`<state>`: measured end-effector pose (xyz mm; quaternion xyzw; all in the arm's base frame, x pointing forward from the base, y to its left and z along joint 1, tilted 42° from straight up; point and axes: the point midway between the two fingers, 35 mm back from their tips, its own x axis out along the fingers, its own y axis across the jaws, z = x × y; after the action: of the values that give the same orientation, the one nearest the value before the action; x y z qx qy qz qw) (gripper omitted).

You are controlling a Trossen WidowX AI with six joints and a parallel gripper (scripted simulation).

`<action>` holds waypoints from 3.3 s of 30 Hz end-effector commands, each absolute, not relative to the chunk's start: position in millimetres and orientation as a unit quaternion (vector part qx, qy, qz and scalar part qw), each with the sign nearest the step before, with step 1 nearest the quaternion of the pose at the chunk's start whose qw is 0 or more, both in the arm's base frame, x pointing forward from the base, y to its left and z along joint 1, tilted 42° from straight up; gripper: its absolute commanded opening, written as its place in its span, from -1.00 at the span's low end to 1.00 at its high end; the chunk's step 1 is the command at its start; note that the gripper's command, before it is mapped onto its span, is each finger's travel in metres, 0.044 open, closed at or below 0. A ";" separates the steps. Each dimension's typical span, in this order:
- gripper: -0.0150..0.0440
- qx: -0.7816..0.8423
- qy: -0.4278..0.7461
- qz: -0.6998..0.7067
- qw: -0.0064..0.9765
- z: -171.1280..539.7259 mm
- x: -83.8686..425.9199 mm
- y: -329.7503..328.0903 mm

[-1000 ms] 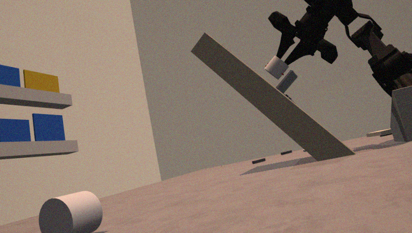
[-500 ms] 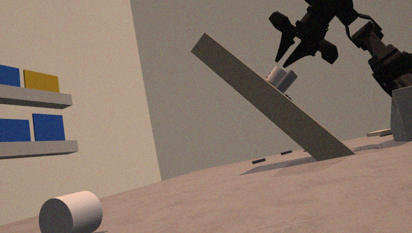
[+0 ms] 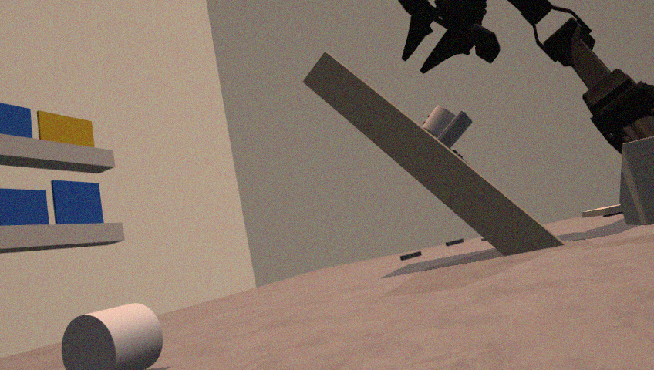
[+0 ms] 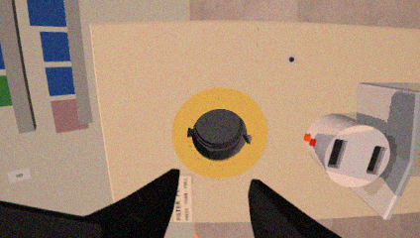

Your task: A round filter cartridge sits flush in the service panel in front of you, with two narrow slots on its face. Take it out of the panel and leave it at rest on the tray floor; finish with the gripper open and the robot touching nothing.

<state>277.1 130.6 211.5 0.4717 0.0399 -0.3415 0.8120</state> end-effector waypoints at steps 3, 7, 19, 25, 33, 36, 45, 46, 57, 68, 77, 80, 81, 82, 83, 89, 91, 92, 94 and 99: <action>0.67 0.482 0.037 -0.337 0.808 248.4 277.6 163.6; 1.00 0.483 0.037 -0.336 0.808 256.2 276.5 170.5; 0.54 -0.019 0.320 -0.333 0.887 195.5 254.6 125.5; 0.54 -0.252 0.462 -0.256 0.811 169.2 236.3 101.8; 0.54 -0.259 0.466 -0.253 0.808 168.4 235.6 101.1; 0.54 -0.259 0.466 -0.253 0.808 168.4 235.6 101.1; 0.54 -0.258 0.466 -0.253 0.808 164.8 238.4 97.9; 0.54 -0.258 0.466 -0.252 0.808 163.8 239.2 96.9; 0.54 -0.258 0.466 -0.252 0.808 152.6 247.5 85.7; 0.54 -0.258 0.465 -0.253 0.808 142.1 255.0 73.6; 0.34 -0.255 0.467 -0.254 0.808 140.2 256.0 71.7; 0.27 -0.255 0.467 -0.254 0.808 140.2 256.0 71.7; 0.25 -0.255 0.467 -0.254 0.808 140.2 256.0 71.7; 0.23 -0.255 0.467 -0.254 0.808 140.2 256.0 71.7; 0.21 -0.255 0.467 -0.254 0.808 140.2 256.0 71.7; -0.13 -0.255 0.467 -0.254 0.808 140.2 256.0 71.7; -0.31 -0.255 0.467 -0.254 0.808 141.7 257.5 72.7; -0.40 -0.255 0.467 -0.254 0.808 143.7 259.3 74.0; -0.49 -0.256 0.467 -0.253 0.808 148.4 263.7 77.0; -0.49 -0.257 0.466 -0.253 0.807 156.6 271.2 82.1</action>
<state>263.4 77.6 147.4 -0.2575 0.4739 -0.2534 0.8031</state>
